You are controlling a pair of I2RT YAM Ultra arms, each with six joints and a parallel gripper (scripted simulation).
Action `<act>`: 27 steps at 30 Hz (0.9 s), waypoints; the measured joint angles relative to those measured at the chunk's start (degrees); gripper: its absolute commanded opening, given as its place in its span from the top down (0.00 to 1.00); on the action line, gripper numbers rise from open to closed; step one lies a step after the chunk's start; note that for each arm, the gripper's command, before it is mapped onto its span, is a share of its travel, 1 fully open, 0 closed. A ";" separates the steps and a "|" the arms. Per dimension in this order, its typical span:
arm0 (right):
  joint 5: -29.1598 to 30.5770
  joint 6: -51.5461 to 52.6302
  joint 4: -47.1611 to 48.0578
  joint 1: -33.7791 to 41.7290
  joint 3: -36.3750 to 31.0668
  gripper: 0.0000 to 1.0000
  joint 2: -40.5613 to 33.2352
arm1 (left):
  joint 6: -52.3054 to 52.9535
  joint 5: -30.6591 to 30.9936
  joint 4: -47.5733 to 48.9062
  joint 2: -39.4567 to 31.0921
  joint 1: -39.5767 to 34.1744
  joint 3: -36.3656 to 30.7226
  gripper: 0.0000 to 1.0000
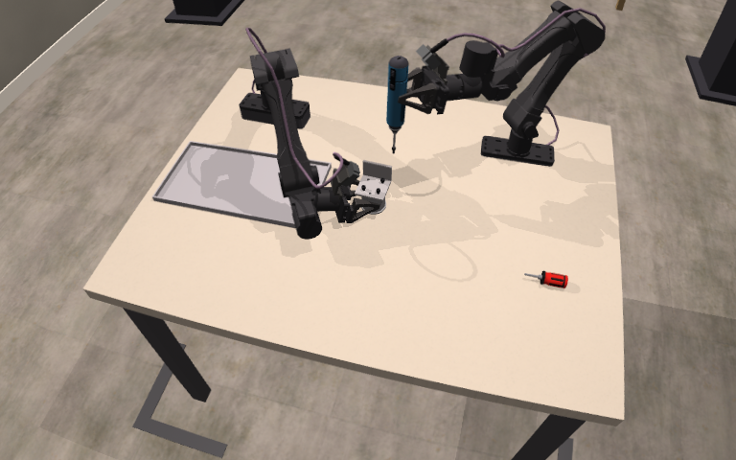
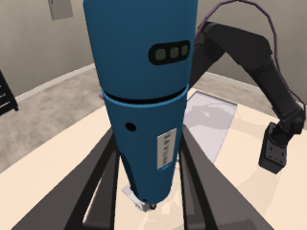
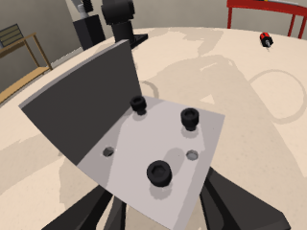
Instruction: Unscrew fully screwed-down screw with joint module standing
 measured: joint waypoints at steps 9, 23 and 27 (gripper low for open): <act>0.00 0.00 0.00 0.00 0.00 0.41 0.00 | -0.02 0.00 -0.35 -0.98 0.00 -0.35 0.58; 0.00 0.00 0.00 0.00 0.00 0.41 0.00 | -0.02 0.02 -1.36 -2.38 0.00 -0.72 0.58; 0.00 0.00 0.00 0.00 0.00 0.41 0.00 | -0.02 0.02 -1.79 -2.36 0.00 -1.31 0.58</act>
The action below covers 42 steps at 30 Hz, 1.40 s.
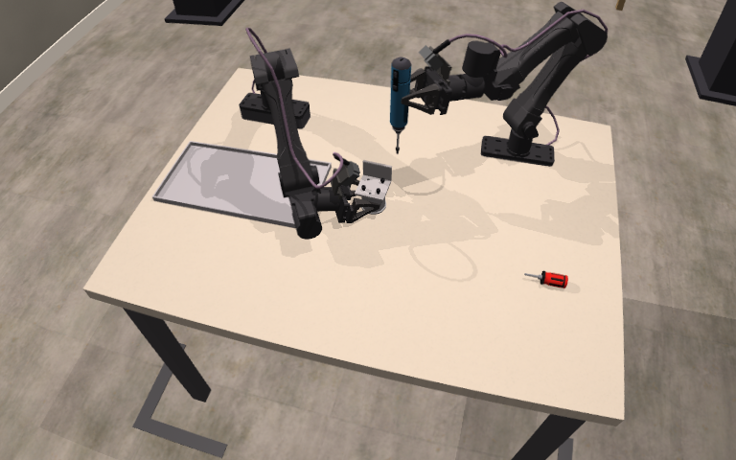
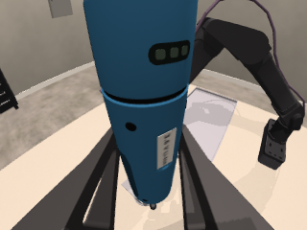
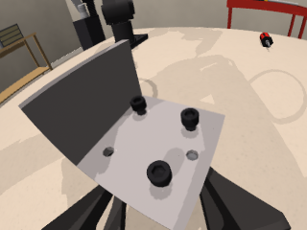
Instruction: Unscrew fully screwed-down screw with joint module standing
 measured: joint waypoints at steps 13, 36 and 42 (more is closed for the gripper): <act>0.00 0.00 0.00 0.00 0.00 0.41 0.00 | 0.00 0.00 -0.42 -0.61 0.00 -0.52 0.58; 0.00 0.00 0.00 0.00 0.00 0.41 0.00 | 0.00 0.02 -1.57 -1.79 0.00 -0.92 0.58; 0.00 0.00 0.00 0.00 0.00 0.41 0.00 | 0.00 0.02 -3.50 -2.67 0.00 -0.15 0.58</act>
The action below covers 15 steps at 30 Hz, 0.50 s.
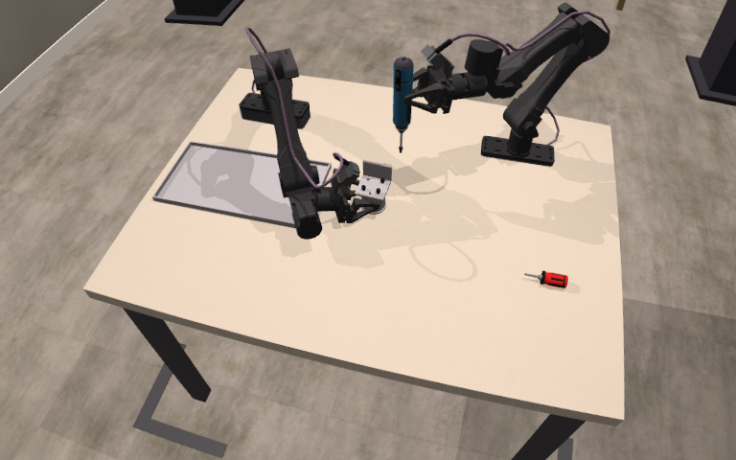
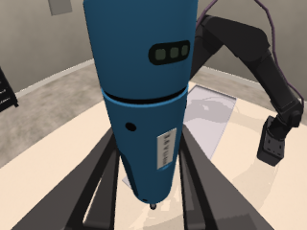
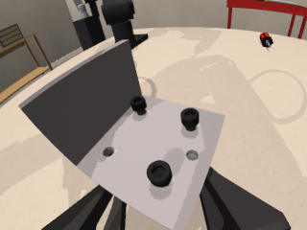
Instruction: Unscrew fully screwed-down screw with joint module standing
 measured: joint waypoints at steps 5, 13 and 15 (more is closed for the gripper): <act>0.00 0.00 0.00 0.00 0.00 0.41 0.00 | 0.00 0.00 -0.48 0.02 0.00 0.48 0.58; 0.00 0.00 0.00 0.00 0.00 0.41 0.00 | 0.00 0.00 -2.49 -0.63 0.00 1.42 0.58; 0.00 0.00 0.00 0.00 0.00 0.41 0.00 | 0.00 0.00 -2.82 -0.76 0.00 1.84 0.58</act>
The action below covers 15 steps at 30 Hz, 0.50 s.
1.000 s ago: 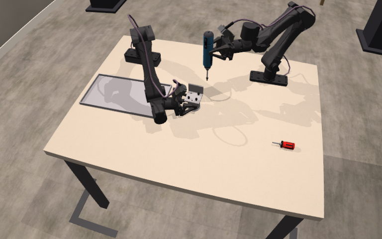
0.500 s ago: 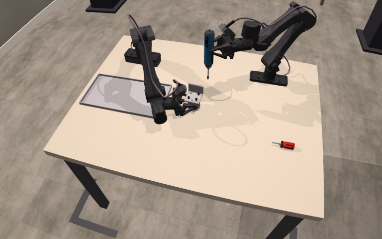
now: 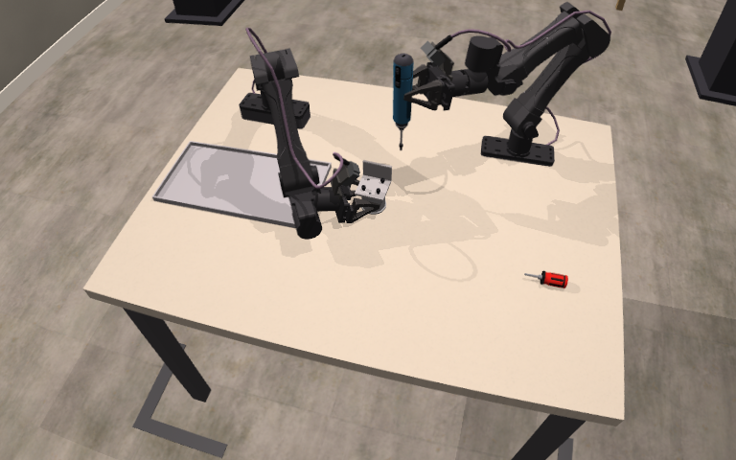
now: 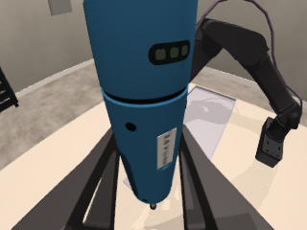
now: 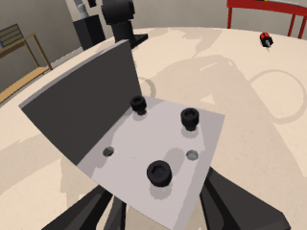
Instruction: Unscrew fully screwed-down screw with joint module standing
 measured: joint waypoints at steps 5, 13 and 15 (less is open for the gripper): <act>0.00 0.00 0.00 0.00 0.00 0.41 0.00 | 0.00 0.00 -0.33 0.02 0.00 0.61 0.58; 0.00 0.00 0.00 0.00 0.00 0.41 0.00 | 0.00 0.00 -0.83 0.02 0.00 0.59 0.58; 0.00 0.00 0.00 0.00 0.00 0.41 0.00 | 0.00 0.00 -0.94 0.02 0.00 0.59 0.58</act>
